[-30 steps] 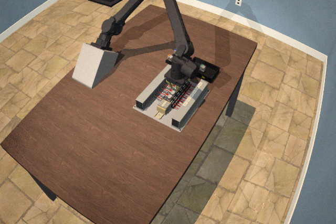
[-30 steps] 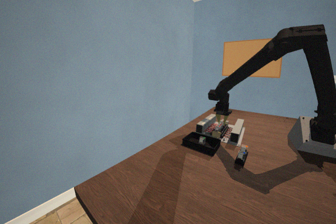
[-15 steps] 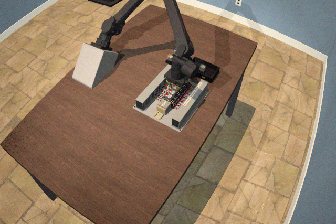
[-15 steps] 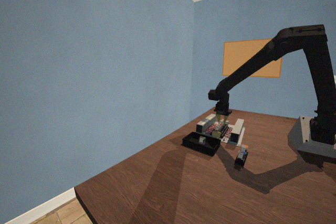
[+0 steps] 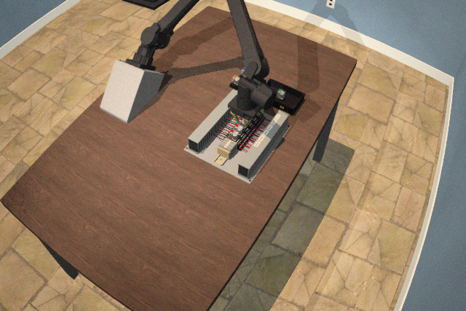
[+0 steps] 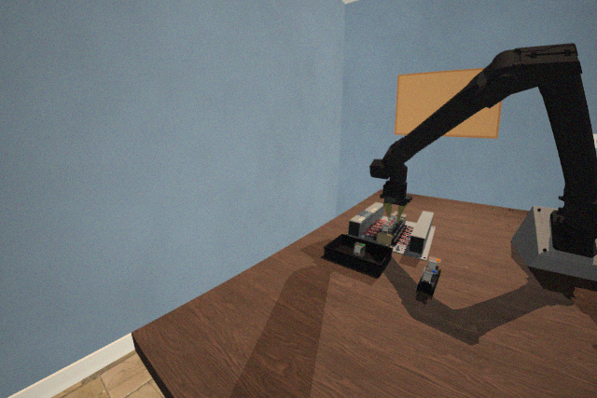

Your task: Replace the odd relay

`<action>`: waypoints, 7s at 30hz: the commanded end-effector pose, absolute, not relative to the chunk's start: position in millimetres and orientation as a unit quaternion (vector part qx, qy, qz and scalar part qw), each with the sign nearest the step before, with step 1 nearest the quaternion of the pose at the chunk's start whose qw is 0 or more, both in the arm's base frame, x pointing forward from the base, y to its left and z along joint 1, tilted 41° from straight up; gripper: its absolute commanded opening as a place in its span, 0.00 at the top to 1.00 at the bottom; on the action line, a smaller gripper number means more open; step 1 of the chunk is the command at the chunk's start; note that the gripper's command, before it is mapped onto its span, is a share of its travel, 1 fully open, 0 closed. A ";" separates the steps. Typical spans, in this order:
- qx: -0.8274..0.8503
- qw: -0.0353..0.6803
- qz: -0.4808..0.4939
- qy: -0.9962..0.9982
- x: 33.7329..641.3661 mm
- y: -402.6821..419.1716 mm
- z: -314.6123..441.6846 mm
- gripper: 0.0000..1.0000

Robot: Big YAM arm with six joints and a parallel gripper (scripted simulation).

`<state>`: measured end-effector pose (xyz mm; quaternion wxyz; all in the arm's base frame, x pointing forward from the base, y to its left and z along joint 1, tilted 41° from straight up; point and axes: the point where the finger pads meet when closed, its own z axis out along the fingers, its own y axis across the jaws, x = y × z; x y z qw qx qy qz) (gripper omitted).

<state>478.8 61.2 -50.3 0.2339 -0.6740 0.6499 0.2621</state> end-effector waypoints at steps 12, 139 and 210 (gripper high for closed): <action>-0.674 0.246 0.250 0.650 495.0 55.4 -42.1 1.00; -0.674 0.248 0.248 0.651 493.4 51.9 -38.2 1.00; -0.674 0.244 0.253 0.650 489.8 60.6 -47.0 1.00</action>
